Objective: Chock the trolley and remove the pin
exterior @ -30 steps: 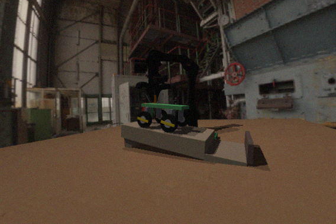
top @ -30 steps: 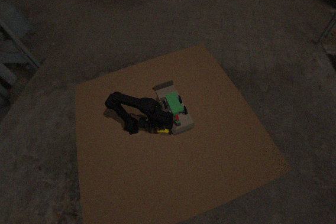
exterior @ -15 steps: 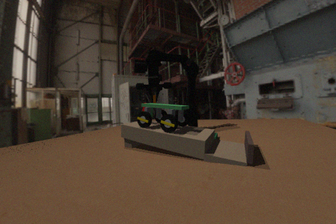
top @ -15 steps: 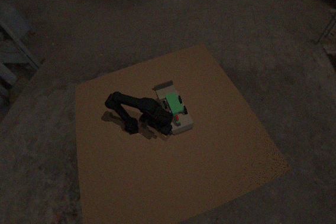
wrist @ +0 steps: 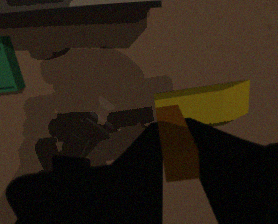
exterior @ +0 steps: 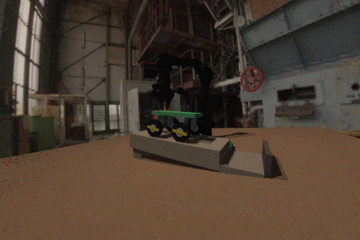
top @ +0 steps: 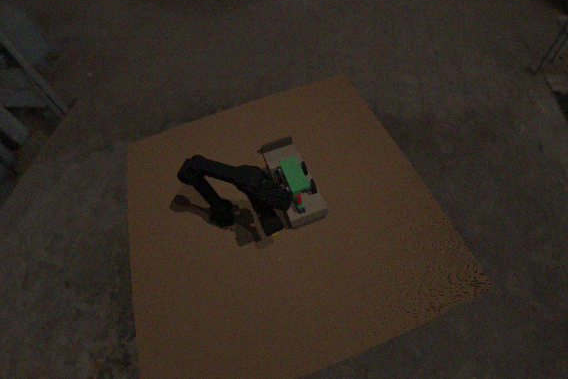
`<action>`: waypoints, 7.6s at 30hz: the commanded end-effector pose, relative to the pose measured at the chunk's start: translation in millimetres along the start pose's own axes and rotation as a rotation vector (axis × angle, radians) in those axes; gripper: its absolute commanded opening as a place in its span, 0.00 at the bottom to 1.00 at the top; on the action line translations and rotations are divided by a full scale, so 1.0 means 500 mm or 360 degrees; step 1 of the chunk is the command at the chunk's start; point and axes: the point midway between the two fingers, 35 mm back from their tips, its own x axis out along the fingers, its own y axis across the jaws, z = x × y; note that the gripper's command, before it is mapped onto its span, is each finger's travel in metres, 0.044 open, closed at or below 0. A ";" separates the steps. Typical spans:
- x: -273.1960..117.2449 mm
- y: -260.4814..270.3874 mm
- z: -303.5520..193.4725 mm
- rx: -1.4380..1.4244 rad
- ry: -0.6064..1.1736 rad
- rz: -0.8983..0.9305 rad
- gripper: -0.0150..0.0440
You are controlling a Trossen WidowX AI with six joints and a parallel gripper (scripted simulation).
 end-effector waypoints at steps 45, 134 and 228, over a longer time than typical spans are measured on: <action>0.012 0.234 0.092 0.0201 0.0009 0.0033 0.25; 0.099 0.599 0.266 0.0202 0.0011 -0.0112 0.25; 0.065 0.530 0.247 0.0201 0.0011 -0.0117 0.58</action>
